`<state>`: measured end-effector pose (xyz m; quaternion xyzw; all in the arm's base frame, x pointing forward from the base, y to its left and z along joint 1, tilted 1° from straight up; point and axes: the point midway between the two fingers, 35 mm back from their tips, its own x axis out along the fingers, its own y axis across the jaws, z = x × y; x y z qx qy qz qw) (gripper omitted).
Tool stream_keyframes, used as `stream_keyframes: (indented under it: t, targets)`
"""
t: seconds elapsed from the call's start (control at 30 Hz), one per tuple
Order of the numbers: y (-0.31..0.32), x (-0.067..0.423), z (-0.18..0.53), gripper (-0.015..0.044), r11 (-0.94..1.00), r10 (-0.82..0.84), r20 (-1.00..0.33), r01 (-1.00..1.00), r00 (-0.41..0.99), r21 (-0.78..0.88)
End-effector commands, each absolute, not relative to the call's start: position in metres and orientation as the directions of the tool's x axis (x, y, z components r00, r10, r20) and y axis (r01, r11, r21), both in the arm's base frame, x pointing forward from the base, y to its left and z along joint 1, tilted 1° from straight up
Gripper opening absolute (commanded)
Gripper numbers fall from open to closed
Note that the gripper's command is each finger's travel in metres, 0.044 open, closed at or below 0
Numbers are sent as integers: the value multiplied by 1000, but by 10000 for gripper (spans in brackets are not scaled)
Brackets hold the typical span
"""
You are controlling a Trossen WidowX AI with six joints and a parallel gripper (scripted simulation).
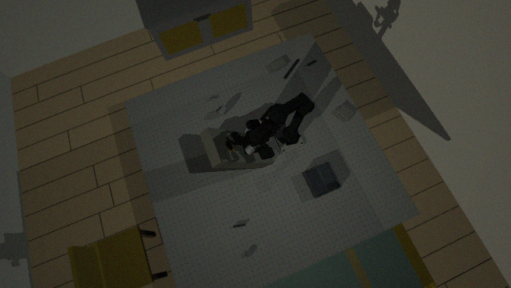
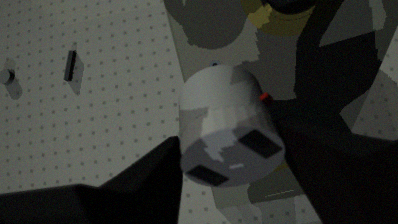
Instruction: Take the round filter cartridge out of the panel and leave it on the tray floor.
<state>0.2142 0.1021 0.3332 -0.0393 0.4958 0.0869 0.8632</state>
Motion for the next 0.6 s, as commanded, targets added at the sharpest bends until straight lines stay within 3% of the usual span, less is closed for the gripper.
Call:
stream_keyframes:
  t: [0.0, 0.2, 0.57]
  targets:
    - [112, 212, 333, 0, 983, 108, -861, -185, 497, 16]
    - [120, 209, 332, 0, 978, 122, -861, -208, 494, 19]
    - [168, 181, 320, 0, 867, 265, -862, -498, 432, 17]
